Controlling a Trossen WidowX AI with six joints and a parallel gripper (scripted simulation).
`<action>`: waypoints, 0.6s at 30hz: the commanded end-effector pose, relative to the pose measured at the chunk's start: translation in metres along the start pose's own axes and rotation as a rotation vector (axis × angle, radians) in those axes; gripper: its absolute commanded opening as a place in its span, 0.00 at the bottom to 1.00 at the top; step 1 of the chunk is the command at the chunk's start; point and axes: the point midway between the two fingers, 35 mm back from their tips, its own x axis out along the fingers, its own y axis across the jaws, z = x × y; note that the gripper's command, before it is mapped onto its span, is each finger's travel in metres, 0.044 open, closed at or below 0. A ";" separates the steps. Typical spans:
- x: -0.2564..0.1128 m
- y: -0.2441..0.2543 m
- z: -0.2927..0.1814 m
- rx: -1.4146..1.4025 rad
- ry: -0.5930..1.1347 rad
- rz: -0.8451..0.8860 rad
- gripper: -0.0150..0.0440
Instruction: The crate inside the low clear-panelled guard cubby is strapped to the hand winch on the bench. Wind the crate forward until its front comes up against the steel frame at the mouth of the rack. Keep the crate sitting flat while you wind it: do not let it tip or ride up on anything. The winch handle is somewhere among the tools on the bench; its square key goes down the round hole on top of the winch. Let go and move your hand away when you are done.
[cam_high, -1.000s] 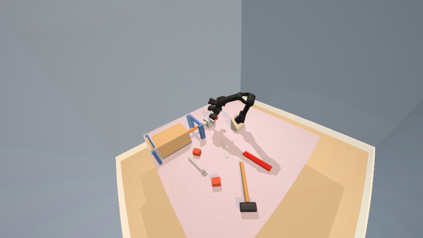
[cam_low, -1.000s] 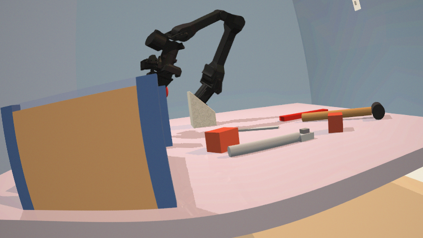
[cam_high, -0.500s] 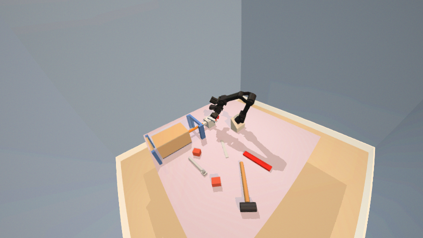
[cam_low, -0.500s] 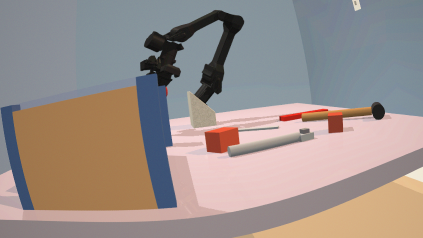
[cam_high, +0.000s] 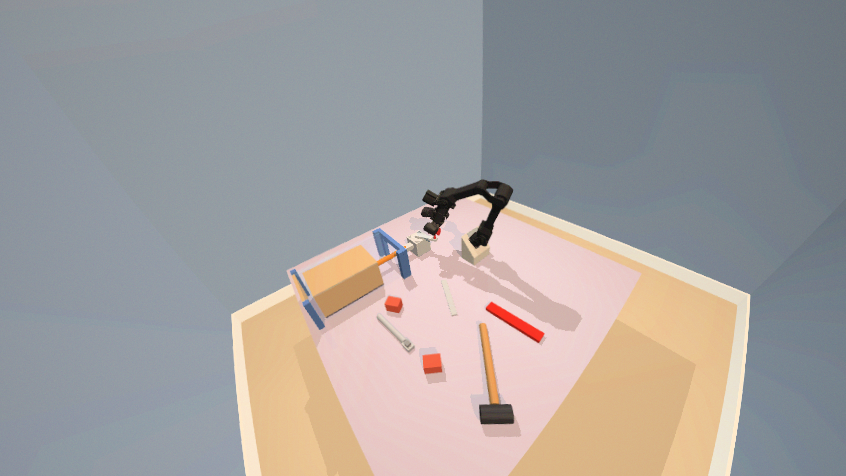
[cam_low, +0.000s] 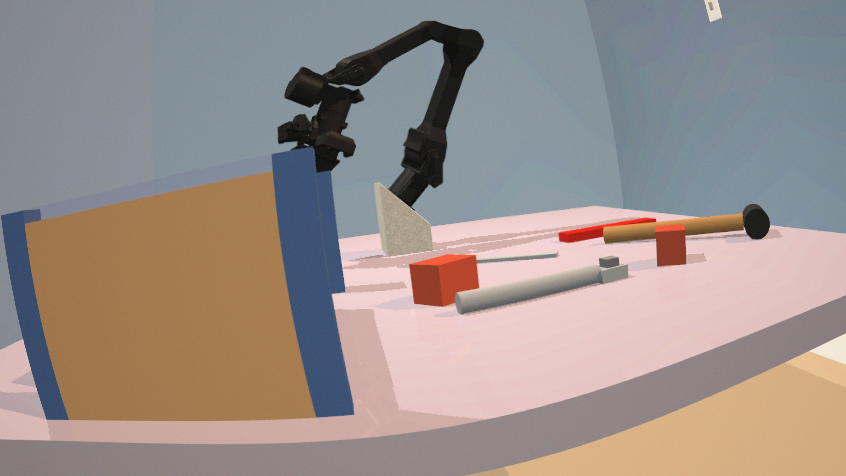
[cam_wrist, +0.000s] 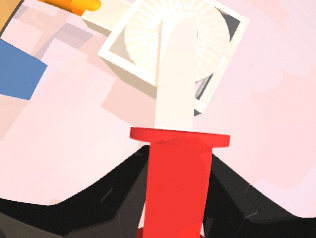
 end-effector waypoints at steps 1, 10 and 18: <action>0.002 -0.009 0.000 0.001 0.005 -0.015 0.25; 0.003 -0.021 0.002 0.001 0.004 -0.016 0.25; 0.004 -0.032 0.005 0.001 0.004 -0.017 0.25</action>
